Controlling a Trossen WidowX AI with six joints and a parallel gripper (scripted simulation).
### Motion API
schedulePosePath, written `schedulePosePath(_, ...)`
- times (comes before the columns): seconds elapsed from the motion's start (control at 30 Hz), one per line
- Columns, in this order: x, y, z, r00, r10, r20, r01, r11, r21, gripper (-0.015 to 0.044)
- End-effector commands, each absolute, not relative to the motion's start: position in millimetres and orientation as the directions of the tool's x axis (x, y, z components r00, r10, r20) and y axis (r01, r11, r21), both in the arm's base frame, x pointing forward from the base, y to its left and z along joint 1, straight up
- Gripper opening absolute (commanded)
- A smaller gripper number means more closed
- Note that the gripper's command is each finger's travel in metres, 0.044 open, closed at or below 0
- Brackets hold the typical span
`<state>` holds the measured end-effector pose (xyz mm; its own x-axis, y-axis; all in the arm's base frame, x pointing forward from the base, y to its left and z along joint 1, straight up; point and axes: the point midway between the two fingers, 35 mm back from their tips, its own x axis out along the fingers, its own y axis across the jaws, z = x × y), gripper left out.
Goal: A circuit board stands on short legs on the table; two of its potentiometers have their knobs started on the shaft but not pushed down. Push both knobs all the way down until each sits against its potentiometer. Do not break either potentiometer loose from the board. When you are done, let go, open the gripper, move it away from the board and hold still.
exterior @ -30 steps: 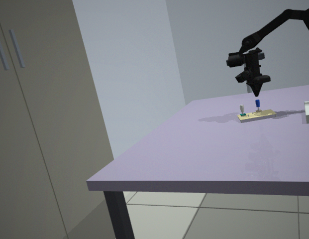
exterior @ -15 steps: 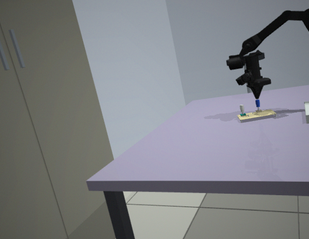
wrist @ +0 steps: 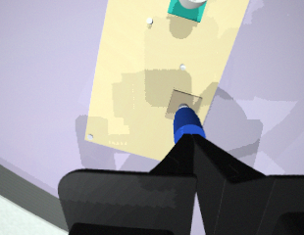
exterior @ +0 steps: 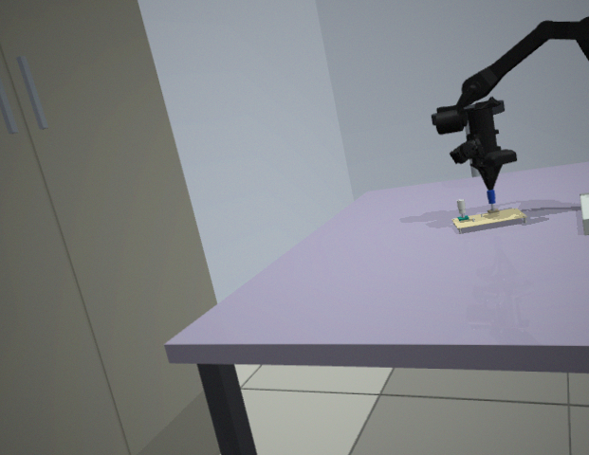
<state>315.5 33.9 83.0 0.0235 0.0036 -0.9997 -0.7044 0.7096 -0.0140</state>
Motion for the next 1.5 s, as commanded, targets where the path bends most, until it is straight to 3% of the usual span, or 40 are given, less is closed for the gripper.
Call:
schedulePosePath(0.0, 315.8, 34.3, 81.6, 0.024, 0.006, -1.000, -0.700, 0.714, -0.013, 0.0000)
schedulePosePath(1.47, 315.9, 34.4, 72.8, 0.024, 0.006, -1.000, -0.700, 0.714, -0.013, 0.0000)
